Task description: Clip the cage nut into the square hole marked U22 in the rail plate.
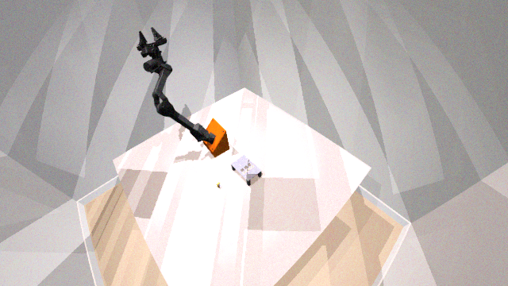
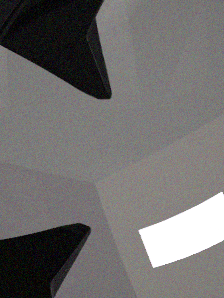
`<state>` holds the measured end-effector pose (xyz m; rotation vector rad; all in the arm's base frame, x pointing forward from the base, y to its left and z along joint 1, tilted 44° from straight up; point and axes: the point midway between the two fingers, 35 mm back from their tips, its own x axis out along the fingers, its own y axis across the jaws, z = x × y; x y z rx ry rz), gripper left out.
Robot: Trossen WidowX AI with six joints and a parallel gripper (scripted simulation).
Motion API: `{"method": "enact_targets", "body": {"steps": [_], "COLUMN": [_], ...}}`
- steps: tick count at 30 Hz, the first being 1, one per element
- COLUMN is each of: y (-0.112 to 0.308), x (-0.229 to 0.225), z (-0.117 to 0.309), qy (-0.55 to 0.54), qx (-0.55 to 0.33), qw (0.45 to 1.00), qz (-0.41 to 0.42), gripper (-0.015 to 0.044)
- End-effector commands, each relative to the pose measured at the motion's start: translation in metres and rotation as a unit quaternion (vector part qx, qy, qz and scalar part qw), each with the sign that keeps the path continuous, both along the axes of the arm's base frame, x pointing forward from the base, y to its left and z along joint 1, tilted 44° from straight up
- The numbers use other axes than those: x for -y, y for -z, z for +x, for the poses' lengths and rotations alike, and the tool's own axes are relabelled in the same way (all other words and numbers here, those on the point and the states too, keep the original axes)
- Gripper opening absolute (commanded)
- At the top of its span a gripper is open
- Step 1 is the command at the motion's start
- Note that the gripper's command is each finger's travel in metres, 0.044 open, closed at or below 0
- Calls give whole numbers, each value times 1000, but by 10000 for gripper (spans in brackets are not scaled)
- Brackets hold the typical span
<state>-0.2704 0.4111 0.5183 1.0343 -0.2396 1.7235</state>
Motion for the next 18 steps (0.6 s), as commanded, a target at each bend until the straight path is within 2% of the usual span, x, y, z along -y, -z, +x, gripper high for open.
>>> {"method": "enact_targets", "body": {"steps": [1, 10, 18], "y": [15, 67, 115], "x": [-39, -107, -127], "z": [48, 166, 284], "qy": [48, 151, 215], "qx": [9, 8, -54], "qw": [998, 973, 939], "qz": [-50, -176, -261], "gripper": [440, 440, 440]}}
